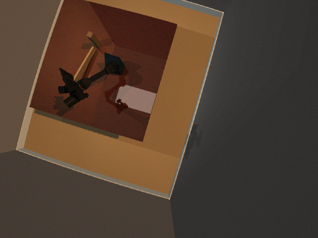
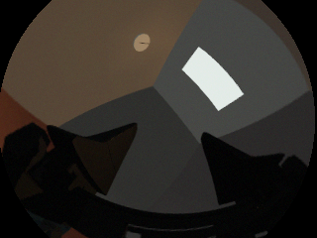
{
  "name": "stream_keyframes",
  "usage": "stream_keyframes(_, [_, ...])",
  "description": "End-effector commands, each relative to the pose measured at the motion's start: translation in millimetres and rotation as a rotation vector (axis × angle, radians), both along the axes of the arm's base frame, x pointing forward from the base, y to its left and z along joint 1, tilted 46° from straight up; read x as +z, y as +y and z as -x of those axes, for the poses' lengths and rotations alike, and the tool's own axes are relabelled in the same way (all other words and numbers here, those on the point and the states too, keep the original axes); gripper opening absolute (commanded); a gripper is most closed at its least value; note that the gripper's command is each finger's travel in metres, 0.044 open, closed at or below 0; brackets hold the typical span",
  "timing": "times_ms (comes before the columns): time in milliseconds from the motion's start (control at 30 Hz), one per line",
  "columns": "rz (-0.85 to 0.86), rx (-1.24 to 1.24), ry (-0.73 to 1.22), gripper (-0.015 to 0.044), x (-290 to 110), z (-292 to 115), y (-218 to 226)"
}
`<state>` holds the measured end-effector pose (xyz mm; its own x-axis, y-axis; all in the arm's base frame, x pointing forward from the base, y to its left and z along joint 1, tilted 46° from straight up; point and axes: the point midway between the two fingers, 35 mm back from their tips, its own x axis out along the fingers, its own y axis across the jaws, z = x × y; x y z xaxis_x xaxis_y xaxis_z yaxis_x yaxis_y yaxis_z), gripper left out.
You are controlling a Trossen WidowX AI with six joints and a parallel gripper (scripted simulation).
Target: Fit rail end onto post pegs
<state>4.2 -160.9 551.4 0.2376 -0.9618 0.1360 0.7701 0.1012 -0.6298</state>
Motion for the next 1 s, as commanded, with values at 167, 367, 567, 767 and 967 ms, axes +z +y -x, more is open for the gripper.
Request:
stream_keyframes(167, [-0.019,0.052,-0.032,0.044,-8.3,19.9,-20.5])
stream_keyframes(367, [-0.086,0.155,-0.113,0.044,-32.3,37.2,-68.3])
stream_keyframes(567, [-0.179,0.269,-0.116,0.044,-68.5,32.8,-115.6])
stream_keyframes(767, [-0.29,0.403,-0.077,0.044,-118.2,5.8,-163.8])
stream_keyframes(967, [-0.414,0.563,0.005,0.044,-180.5,-46.3,-201.1])
